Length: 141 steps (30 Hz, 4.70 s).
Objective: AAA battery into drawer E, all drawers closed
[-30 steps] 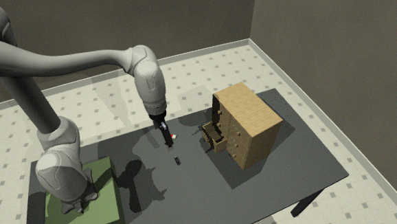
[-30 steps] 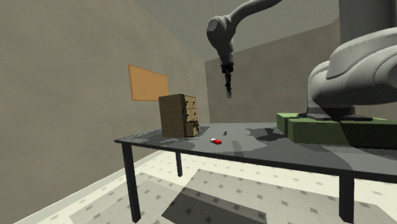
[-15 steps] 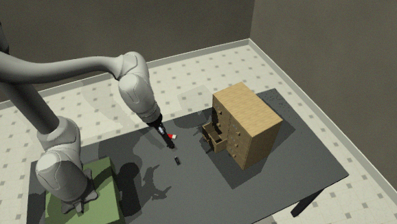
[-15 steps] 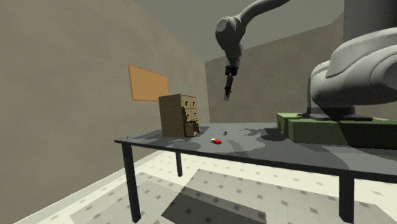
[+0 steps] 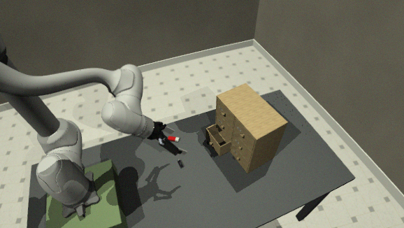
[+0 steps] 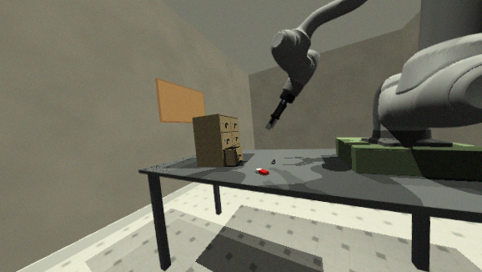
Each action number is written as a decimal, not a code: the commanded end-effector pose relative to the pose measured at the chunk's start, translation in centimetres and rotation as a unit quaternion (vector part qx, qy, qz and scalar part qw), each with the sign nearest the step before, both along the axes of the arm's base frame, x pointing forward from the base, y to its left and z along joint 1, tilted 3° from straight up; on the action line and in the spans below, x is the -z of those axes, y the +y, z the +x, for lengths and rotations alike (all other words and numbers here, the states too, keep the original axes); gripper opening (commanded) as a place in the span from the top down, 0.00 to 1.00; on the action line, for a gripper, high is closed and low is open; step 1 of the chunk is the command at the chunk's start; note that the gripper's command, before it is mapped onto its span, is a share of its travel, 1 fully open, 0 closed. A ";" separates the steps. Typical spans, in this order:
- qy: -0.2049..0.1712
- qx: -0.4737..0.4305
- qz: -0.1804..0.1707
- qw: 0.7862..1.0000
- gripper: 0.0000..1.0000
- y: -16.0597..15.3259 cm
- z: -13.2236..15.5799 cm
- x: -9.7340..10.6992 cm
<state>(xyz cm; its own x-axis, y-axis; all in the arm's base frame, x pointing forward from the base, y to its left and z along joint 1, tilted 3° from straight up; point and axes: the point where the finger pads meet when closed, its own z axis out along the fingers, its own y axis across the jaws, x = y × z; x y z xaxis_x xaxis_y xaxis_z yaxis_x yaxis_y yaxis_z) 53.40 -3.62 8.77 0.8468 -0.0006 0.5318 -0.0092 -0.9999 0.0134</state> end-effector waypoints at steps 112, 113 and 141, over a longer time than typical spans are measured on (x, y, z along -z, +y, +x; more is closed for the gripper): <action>-0.299 -0.014 0.024 0.954 1.00 1.0 10.7 15.2; -0.299 -0.014 0.024 0.954 1.00 1.0 10.7 15.2; -0.299 -0.015 0.024 0.954 1.00 1.0 10.8 15.2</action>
